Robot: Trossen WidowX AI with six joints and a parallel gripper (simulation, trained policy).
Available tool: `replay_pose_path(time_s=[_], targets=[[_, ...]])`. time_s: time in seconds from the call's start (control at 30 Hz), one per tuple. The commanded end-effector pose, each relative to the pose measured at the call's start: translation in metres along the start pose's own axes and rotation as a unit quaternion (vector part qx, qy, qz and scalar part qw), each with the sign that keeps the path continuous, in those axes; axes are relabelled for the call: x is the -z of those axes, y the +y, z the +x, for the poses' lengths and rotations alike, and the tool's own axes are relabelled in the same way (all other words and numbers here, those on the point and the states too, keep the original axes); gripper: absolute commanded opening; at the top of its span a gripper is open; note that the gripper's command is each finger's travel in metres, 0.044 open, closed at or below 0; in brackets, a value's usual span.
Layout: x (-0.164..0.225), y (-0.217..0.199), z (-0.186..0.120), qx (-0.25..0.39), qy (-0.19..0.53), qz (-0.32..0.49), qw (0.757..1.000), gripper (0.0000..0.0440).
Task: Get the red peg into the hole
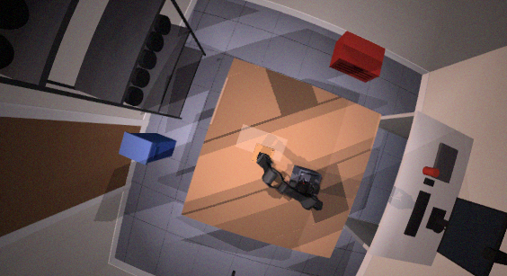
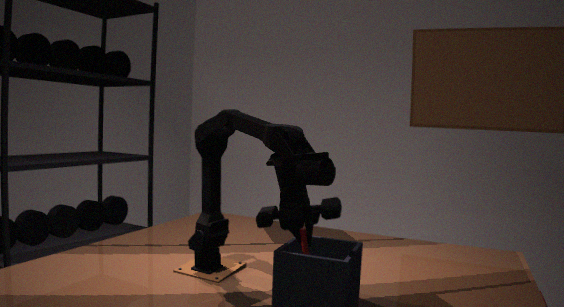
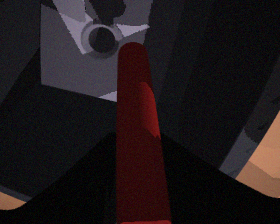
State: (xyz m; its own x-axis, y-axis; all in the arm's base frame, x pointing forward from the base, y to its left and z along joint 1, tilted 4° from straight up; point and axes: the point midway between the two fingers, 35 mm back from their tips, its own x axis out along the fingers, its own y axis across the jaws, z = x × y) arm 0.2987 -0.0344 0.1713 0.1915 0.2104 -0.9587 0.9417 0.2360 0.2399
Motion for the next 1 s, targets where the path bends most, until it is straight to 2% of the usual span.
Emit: replay_pose_path(time_s=[0.0, 0.6, 0.97], targets=[[-0.001, 0.002, 0.01, 0.002, 0.012, -0.008, 1.0, 0.0], [-0.003, 0.015, 0.055, 0.01, 0.037, -0.059, 0.998, 0.0], [-0.007, 0.009, 0.08, 0.029, 0.038, -0.086, 0.995, 0.0018]])
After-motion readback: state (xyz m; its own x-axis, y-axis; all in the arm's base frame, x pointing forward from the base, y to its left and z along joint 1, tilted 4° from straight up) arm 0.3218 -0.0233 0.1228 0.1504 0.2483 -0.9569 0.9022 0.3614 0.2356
